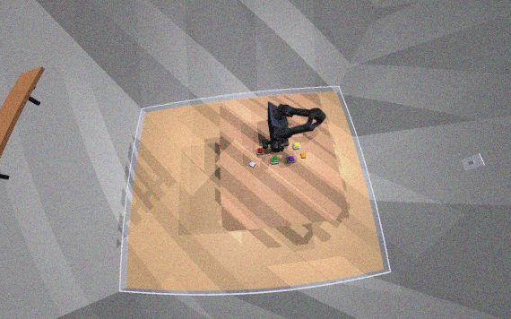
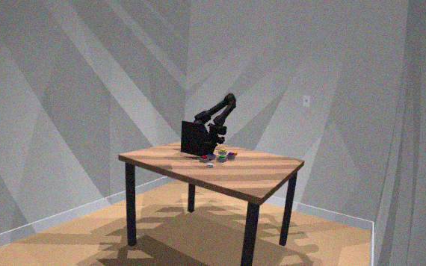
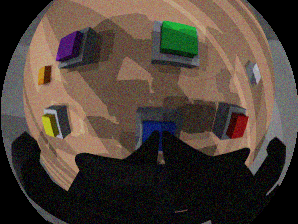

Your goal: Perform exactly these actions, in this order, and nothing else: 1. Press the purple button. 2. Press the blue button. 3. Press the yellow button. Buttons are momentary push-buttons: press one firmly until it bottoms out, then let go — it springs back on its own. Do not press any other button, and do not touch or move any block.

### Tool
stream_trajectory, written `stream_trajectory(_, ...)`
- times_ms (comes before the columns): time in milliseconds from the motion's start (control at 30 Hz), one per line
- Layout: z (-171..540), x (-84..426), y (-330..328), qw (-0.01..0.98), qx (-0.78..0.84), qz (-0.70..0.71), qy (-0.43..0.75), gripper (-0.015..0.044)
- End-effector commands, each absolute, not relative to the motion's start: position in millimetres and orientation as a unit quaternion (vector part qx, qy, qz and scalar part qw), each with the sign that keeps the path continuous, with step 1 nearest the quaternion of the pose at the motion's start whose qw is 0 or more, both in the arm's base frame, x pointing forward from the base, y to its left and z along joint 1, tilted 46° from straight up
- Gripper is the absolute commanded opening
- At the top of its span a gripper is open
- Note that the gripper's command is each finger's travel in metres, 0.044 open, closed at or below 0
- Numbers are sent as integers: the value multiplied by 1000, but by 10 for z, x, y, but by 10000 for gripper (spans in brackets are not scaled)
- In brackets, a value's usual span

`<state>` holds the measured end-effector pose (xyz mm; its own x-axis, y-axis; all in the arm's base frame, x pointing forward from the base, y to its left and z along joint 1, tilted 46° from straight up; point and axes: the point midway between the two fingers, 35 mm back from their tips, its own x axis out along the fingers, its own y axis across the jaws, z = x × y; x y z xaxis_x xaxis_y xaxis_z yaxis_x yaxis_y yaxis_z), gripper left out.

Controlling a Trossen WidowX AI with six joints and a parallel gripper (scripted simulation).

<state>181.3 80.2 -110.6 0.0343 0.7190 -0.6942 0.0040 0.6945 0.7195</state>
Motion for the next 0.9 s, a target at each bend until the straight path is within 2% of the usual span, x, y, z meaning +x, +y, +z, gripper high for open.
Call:
stream_trajectory(0, -1119, 1770, 827, 655, 287, 270, 644, 20)
stream_trajectory(433, -1119, 1770, 827, 655, 287, 270, 644, 20)
stream_trajectory(867, -694, 1788, 338, 657, 285, 266, 645, 20)
